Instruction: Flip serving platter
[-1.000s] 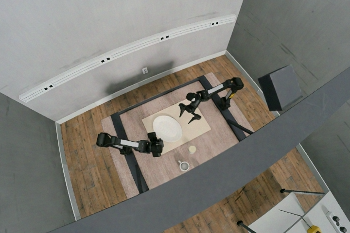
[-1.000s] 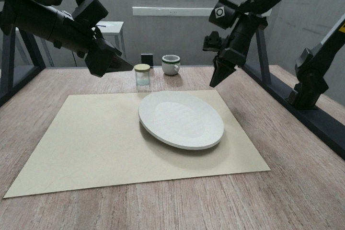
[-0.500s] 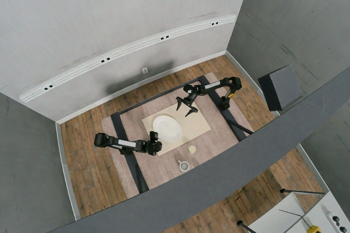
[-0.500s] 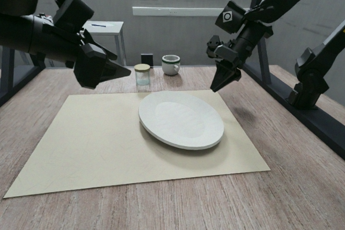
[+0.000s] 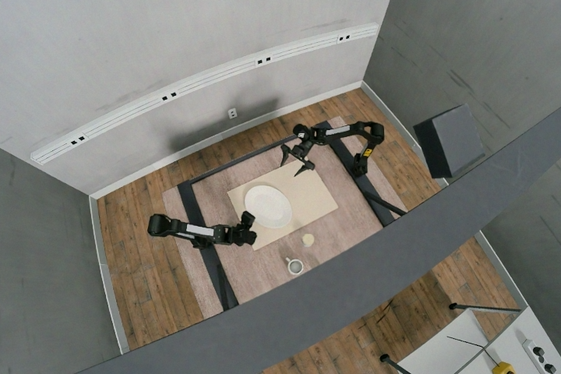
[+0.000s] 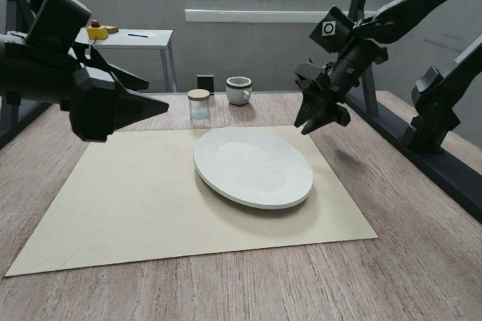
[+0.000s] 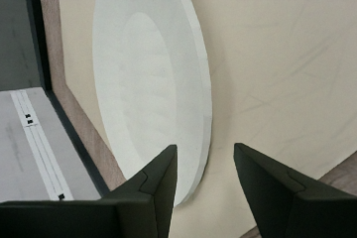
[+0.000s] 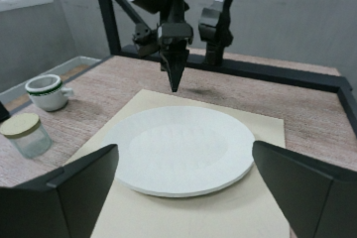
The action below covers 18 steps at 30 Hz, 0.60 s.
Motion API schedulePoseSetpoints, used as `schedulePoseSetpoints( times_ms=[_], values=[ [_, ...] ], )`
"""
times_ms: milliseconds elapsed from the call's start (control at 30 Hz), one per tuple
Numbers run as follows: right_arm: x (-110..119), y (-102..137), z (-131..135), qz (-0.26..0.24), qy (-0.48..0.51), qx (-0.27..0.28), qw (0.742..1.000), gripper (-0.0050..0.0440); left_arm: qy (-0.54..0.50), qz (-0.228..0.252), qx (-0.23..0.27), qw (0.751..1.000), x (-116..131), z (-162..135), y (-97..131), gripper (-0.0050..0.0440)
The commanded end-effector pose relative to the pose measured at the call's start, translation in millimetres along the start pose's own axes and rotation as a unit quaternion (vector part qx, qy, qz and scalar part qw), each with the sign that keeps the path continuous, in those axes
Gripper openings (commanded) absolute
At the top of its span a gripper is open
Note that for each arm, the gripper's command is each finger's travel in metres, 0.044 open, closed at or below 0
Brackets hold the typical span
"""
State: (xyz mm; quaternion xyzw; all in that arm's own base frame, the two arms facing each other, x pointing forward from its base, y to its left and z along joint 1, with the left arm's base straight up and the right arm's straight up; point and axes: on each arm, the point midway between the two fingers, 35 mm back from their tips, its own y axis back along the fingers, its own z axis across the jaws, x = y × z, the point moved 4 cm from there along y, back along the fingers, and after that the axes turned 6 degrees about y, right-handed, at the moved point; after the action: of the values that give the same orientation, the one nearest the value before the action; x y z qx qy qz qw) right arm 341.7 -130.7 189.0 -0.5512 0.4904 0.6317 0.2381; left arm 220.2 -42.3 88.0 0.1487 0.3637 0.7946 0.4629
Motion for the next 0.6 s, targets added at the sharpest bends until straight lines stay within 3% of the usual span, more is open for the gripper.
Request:
schedulePoseSetpoints(
  times_ms=[0, 233, 567],
  values=[
    [-12.0, 8.0, -9.5, -0.021, 0.027, 0.003, 0.999, 0.0400, -0.021, -0.011, -0.018, 1.000, 1.4, 5.4, 1.8, 0.0160],
    [-15.1, 5.9, -5.7, -0.018, 0.024, 0.003, 1.000, 0.0400, -0.009, -0.012, -0.011, 1.000, 0.6, 3.6, 2.0, 0.0160],
    [-15.1, 6.3, -6.0, -0.019, 0.024, 0.003, 1.000, 0.0400, -0.019, -0.004, -0.007, 1.000, 2.1, -7.3, -24.2, 0.0160]
  ],
)
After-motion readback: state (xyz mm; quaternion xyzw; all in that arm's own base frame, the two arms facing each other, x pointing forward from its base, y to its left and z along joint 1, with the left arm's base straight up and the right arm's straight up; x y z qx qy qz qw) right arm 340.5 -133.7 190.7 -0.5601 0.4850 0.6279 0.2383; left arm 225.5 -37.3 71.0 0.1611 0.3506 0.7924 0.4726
